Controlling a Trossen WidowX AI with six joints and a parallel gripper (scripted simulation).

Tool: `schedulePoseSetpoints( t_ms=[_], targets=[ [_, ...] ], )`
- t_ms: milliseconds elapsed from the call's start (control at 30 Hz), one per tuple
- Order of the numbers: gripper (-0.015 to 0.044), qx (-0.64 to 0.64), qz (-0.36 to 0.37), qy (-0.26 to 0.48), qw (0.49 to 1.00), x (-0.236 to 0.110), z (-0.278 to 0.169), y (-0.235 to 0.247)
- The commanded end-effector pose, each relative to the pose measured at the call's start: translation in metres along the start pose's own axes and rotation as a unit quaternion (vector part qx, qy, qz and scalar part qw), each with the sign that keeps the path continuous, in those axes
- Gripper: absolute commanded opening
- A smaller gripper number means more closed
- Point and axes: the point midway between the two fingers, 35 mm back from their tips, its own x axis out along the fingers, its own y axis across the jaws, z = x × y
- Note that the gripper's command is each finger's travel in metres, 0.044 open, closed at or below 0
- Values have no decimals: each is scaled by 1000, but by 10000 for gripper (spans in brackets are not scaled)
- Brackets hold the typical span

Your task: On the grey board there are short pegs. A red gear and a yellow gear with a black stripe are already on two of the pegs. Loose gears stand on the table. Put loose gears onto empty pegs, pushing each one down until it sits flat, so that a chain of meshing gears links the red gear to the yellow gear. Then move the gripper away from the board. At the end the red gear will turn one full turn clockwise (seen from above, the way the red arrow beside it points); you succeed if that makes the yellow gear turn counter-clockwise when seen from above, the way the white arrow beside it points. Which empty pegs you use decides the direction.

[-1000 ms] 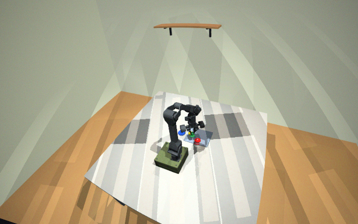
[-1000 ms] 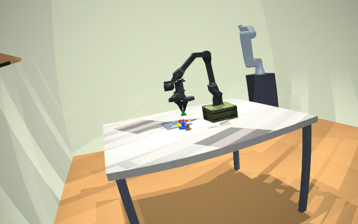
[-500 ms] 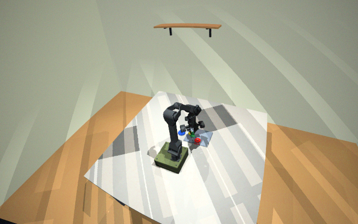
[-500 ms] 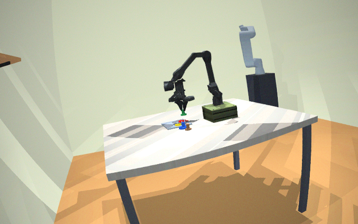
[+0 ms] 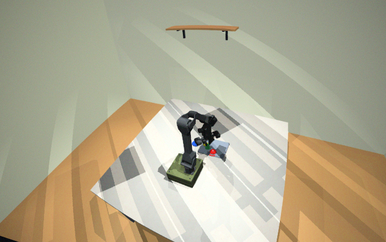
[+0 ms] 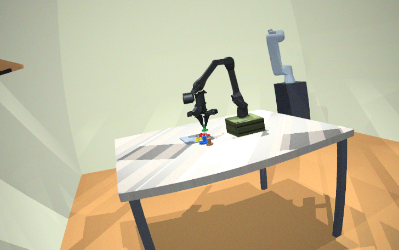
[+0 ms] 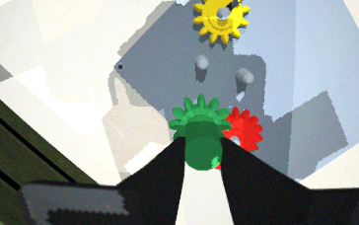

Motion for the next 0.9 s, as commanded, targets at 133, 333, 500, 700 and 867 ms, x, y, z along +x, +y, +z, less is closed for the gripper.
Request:
schedulePoseSetpoints(
  t_ms=[133,333,500,700,867],
  targets=[
    [0,7,2,-1,1000,12,0,1],
    [0,70,2,-1,998,20,0,1],
    [0,137,2,-1,991,28,0,2],
    [0,215,2,0,977,29,0,2],
    [0,203,2,0,979,30,0,1]
  ],
)
